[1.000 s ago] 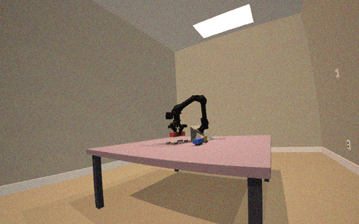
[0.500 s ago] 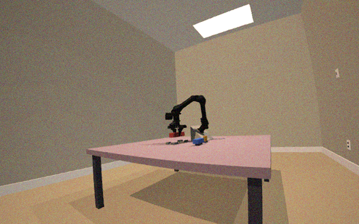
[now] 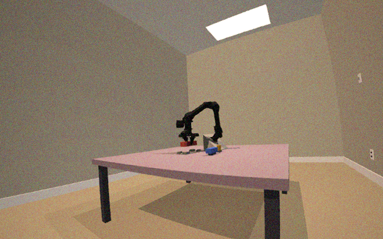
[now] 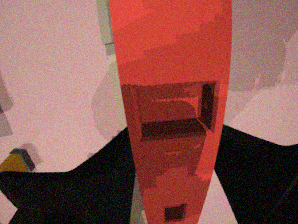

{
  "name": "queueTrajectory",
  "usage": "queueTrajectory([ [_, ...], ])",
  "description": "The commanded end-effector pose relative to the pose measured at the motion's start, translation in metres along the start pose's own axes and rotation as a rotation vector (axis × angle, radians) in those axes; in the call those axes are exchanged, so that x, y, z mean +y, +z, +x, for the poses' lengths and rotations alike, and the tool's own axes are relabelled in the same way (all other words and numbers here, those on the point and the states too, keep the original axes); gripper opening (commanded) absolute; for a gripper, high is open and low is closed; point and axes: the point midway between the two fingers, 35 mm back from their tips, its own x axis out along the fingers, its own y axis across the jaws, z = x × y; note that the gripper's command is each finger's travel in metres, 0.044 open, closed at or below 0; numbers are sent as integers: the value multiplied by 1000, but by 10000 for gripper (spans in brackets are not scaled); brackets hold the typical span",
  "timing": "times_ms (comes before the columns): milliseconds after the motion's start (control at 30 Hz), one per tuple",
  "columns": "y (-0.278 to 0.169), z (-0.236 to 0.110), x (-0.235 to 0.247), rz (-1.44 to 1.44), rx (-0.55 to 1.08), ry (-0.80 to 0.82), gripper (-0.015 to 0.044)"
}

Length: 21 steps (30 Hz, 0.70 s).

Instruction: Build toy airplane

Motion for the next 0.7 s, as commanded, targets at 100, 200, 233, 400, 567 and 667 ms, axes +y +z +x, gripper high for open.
queueTrajectory([
  [100, 2, 4, -2, -6, -3, -6, 197],
  [200, 2, 9, -2, -6, -3, -6, 197],
  [233, 2, 10, -2, -6, -3, -6, 197],
  [400, 2, 19, -2, -6, -3, -6, 197],
  [567, 2, 27, -2, -7, -3, -6, 197],
  [667, 2, 31, -2, -7, -3, -5, 197],
])
